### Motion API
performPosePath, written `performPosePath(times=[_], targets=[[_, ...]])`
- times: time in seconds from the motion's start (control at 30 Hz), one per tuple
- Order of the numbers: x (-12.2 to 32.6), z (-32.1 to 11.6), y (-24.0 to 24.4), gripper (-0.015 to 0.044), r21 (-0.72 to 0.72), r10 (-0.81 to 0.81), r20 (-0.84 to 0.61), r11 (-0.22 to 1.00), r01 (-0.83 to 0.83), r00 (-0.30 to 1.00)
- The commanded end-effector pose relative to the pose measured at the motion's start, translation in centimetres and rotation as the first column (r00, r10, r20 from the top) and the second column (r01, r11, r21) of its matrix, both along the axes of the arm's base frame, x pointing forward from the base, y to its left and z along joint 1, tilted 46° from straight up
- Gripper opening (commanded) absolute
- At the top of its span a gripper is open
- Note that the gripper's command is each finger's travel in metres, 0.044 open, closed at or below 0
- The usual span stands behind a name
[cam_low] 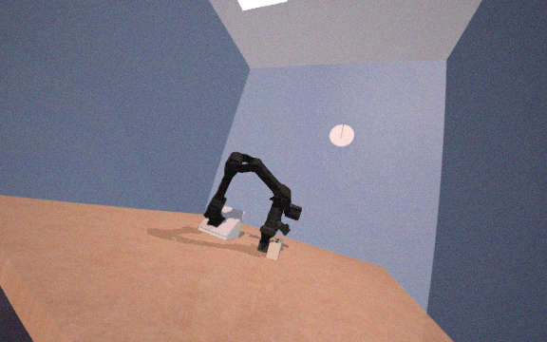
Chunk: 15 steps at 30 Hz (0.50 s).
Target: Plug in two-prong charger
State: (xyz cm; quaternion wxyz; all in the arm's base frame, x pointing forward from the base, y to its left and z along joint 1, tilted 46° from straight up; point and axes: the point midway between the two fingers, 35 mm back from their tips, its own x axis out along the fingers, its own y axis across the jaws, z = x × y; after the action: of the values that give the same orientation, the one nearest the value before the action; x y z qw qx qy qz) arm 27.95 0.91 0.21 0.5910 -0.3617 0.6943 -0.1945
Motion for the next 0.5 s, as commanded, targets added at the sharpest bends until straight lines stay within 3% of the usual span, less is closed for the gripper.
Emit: performPosePath(times=[0.0, 0.47], targets=[[0.72, 0.19, 0.33, 0.0, 0.003, 0.006, 0.029, 1.0, -0.006, 1.0], [0.76, 0.07, 0.2, 0.0, 0.003, 0.006, 0.029, 1.0, -0.006, 1.0]])
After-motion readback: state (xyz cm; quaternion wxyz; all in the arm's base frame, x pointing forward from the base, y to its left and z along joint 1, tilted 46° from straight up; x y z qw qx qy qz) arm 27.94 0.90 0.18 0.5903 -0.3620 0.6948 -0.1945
